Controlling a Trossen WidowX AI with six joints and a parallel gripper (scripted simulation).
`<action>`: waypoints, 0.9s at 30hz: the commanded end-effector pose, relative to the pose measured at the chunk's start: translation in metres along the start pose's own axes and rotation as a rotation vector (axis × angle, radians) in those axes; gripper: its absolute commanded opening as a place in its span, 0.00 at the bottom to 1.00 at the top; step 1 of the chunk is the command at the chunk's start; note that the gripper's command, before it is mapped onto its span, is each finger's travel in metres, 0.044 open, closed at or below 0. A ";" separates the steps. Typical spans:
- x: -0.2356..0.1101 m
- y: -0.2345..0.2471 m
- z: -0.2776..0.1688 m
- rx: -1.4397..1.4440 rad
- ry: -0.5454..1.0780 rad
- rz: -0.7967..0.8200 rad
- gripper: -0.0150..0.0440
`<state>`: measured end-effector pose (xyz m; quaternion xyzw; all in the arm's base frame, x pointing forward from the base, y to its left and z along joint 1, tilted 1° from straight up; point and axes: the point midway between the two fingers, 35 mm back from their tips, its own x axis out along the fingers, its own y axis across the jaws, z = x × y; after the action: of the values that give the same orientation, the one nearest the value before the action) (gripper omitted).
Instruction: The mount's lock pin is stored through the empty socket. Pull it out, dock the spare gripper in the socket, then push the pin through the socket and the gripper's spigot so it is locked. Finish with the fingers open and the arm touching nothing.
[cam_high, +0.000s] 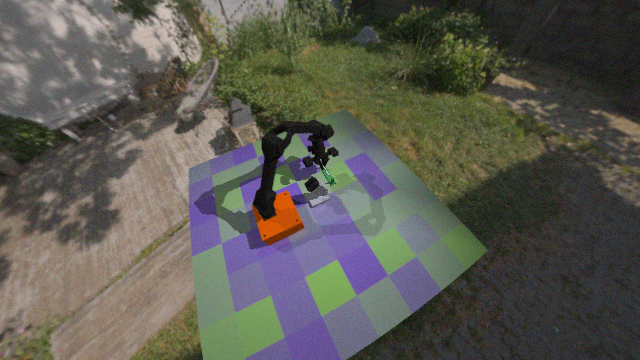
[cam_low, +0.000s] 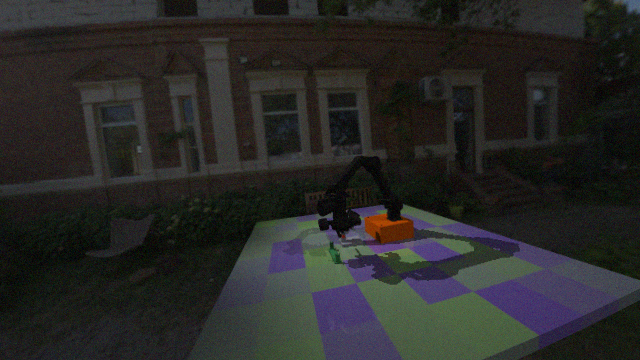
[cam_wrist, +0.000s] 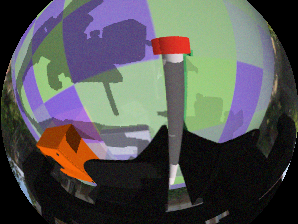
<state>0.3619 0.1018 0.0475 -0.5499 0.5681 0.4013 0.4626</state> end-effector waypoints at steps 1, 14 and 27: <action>-0.005 0.013 0.001 0.006 -0.005 0.001 0.25; -0.013 0.054 0.000 0.010 -0.006 0.006 0.25; 0.032 0.057 0.012 0.008 -0.008 0.009 0.25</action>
<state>0.3100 0.1107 0.0283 -0.5466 0.5665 0.4007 0.4688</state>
